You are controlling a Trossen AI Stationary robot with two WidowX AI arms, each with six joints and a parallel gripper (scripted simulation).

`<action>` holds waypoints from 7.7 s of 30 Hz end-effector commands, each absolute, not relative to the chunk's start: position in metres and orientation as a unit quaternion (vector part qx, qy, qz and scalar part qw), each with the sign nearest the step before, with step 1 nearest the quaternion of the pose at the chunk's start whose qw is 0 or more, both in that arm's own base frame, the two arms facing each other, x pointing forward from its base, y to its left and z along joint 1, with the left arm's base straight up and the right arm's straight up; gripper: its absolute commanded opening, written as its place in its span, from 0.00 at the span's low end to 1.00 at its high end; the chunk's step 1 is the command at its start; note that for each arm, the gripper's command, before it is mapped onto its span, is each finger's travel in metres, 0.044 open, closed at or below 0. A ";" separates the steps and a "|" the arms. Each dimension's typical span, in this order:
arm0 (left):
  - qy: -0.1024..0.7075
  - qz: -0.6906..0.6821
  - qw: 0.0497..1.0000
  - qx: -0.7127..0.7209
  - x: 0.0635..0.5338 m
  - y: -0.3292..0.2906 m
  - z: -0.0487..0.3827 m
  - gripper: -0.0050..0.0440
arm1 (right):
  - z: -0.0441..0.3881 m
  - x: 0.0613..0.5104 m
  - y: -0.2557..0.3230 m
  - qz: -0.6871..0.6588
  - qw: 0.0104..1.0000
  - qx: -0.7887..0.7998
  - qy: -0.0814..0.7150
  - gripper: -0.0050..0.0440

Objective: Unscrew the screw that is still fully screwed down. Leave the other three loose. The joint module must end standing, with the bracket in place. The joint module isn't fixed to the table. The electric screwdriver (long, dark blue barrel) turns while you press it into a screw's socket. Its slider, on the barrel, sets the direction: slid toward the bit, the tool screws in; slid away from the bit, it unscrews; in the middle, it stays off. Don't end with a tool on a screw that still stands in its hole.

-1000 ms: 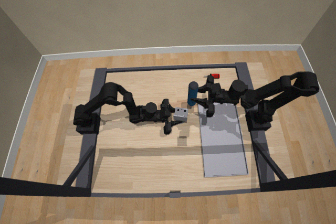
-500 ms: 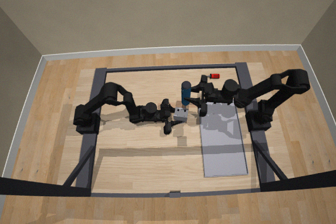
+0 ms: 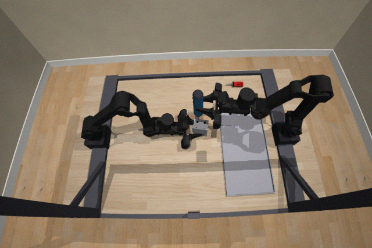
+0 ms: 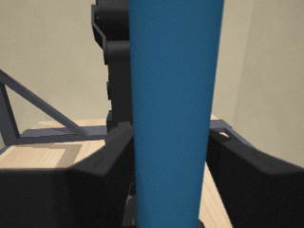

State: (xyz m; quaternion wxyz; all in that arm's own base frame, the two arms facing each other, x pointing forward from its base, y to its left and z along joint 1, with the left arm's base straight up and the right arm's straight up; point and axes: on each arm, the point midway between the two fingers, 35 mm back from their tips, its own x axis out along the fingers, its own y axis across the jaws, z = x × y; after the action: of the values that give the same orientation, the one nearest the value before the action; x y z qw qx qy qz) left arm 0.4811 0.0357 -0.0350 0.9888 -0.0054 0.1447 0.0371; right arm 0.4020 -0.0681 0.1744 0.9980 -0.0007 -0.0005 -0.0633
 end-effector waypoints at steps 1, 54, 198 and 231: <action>0.125 0.037 0.991 -0.005 0.488 0.036 -0.020 0.59 | 0.205 0.409 -0.069 -0.063 0.997 -0.006 -0.043 0.43; 0.125 0.037 0.991 -0.005 0.488 0.036 -0.020 0.59 | 0.188 0.406 -0.069 -0.063 0.997 -0.005 -0.039 0.43; 0.125 0.037 0.991 -0.005 0.488 0.036 -0.020 0.59 | 0.272 0.405 -0.070 -0.064 0.997 -0.001 -0.051 0.43; 0.123 0.038 0.992 -0.005 0.430 0.032 -0.002 0.92 | 0.309 0.398 -0.068 -0.064 0.996 -0.002 -0.057 0.43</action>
State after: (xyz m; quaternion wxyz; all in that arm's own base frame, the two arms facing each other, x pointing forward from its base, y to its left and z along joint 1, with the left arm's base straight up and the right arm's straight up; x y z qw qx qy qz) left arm 0.4433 0.0329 -0.0266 0.9885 -0.0056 0.1464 0.0366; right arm 0.4008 -0.0687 0.2638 0.9980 0.0038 -0.0061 -0.0634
